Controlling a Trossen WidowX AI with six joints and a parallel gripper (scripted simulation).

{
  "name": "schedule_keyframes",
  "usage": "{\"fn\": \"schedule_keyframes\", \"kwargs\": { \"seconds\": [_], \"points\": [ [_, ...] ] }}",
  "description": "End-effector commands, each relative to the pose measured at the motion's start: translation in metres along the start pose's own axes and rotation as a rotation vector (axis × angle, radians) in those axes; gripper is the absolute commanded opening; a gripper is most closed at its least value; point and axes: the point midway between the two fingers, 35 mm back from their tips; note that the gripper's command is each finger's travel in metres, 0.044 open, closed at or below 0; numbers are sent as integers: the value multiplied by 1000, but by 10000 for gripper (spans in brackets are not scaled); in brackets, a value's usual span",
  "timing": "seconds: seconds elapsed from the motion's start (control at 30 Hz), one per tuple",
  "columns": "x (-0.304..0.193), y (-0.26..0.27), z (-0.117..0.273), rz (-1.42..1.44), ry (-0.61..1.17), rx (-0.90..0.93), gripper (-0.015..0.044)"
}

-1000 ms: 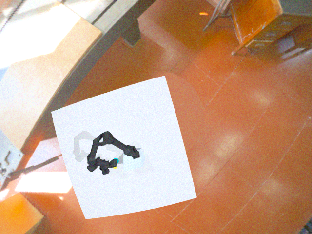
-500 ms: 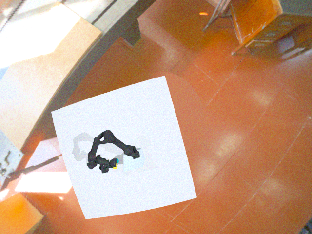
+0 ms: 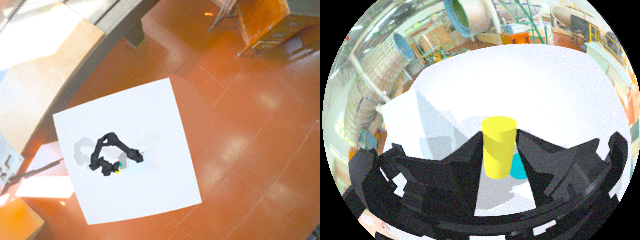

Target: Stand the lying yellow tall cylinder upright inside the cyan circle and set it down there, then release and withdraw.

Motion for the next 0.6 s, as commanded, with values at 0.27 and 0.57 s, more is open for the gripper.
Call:
{"fn": "schedule_keyframes", "kwargs": {
  "seconds": [0.27,0.57],
  "points": [
    [1,-1,4,26,-91,-34,105],
    [1,-2,7,43,-154,-62,105]
  ]
}}
Point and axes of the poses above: the point midway between the two fingers, 35 mm back from their tips, its own z axis back along the fingers, its own y axis across the jaws, x = y × z, and after that the axes turned 5 degrees about z, right-handed
